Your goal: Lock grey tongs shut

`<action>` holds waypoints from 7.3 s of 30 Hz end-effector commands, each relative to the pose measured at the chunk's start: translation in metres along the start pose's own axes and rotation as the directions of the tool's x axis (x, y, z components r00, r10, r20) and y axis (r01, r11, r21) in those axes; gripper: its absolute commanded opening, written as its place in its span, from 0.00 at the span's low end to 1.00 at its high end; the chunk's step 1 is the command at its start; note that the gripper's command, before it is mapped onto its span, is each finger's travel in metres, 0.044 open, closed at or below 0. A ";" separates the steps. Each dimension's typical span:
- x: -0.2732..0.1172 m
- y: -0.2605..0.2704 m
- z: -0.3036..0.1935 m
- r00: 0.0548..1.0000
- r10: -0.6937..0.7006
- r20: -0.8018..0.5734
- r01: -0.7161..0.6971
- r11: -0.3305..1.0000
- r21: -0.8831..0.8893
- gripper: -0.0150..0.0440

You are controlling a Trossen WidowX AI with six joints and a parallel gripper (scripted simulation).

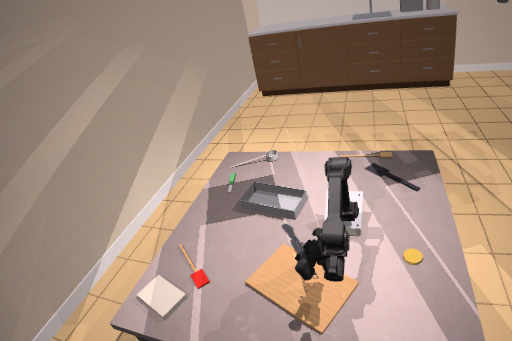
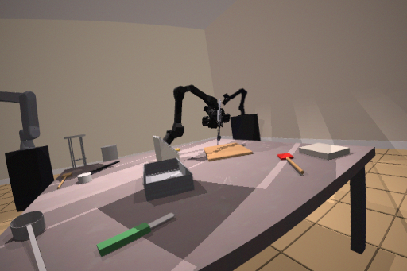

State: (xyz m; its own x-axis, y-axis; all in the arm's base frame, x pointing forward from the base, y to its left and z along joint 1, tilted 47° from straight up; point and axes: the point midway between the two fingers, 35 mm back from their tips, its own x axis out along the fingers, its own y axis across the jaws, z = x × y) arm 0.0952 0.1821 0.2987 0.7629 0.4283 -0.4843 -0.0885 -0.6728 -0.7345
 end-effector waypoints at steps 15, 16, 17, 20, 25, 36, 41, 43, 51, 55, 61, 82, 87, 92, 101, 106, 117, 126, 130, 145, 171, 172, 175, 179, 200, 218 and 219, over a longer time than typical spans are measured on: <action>0.001 0.001 -0.002 1.000 0.012 0.000 -0.012 1.000 -0.003 0.00; 0.002 0.002 -0.002 1.000 0.024 0.006 -0.023 1.000 -0.010 0.00; 0.003 0.004 -0.002 0.999 0.038 0.013 -0.037 0.999 -0.019 0.00; 0.007 0.008 -0.001 0.995 0.087 0.040 -0.085 0.995 -0.047 0.00; 0.013 0.016 0.000 0.982 0.165 0.091 -0.157 0.983 -0.095 0.00; 0.020 0.030 0.002 0.928 0.303 0.219 -0.267 0.947 -0.178 0.00; 0.022 0.034 0.002 0.894 0.346 0.283 -0.296 0.933 -0.205 0.00; 0.022 0.035 0.003 0.880 0.360 0.310 -0.305 0.928 -0.213 0.00; 0.023 0.039 0.004 0.818 0.391 0.421 -0.315 0.918 -0.241 0.00; 0.023 0.039 0.003 0.789 0.392 0.474 -0.309 0.919 -0.245 0.00; 0.021 0.036 0.003 0.743 0.373 0.555 -0.289 0.928 -0.237 0.00; 0.017 0.013 -0.013 0.621 0.152 0.769 -0.106 0.988 -0.110 0.00; 0.015 0.005 -0.020 0.603 0.071 0.795 -0.043 0.997 -0.057 0.00; 0.014 -0.001 -0.027 0.594 0.011 0.805 0.004 1.000 -0.016 0.00; 0.014 -0.001 -0.026 0.594 0.011 0.805 0.004 1.000 -0.017 0.00; 0.018 -0.001 -0.023 0.593 0.014 0.805 0.003 1.000 -0.020 0.00; 0.032 0.000 -0.012 0.593 0.022 0.805 0.001 1.000 -0.028 0.00; 0.042 0.000 -0.002 0.593 0.025 0.805 0.000 0.999 -0.032 0.00; 0.046 0.000 0.003 0.593 0.026 0.804 0.000 0.999 -0.033 0.00; 0.060 0.000 0.022 0.594 0.024 0.804 0.002 1.000 -0.031 0.00; 0.079 -0.001 0.060 0.593 0.003 0.805 0.010 1.000 -0.011 0.00; 0.079 -0.001 0.061 0.593 0.002 0.805 0.011 1.000 -0.010 0.00; 0.080 -0.001 0.064 0.593 0.000 0.805 0.011 1.000 -0.008 0.00; 0.080 -0.001 0.064 0.593 0.000 0.805 0.011 1.000 -0.008 0.00; 0.080 -0.001 0.064 0.587 0.001 0.809 0.013 1.000 -0.011 0.89; -0.036 -0.037 0.077 0.591 0.032 0.806 -0.003 0.999 -0.037 1.00; -0.047 -0.038 0.074 0.593 0.027 0.804 -0.003 0.999 -0.032 1.00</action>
State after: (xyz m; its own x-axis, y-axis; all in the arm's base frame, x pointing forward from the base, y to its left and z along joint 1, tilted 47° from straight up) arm 0.0376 0.2488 0.2885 -0.0780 0.7052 -0.7047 -0.0657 -0.7089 -0.7022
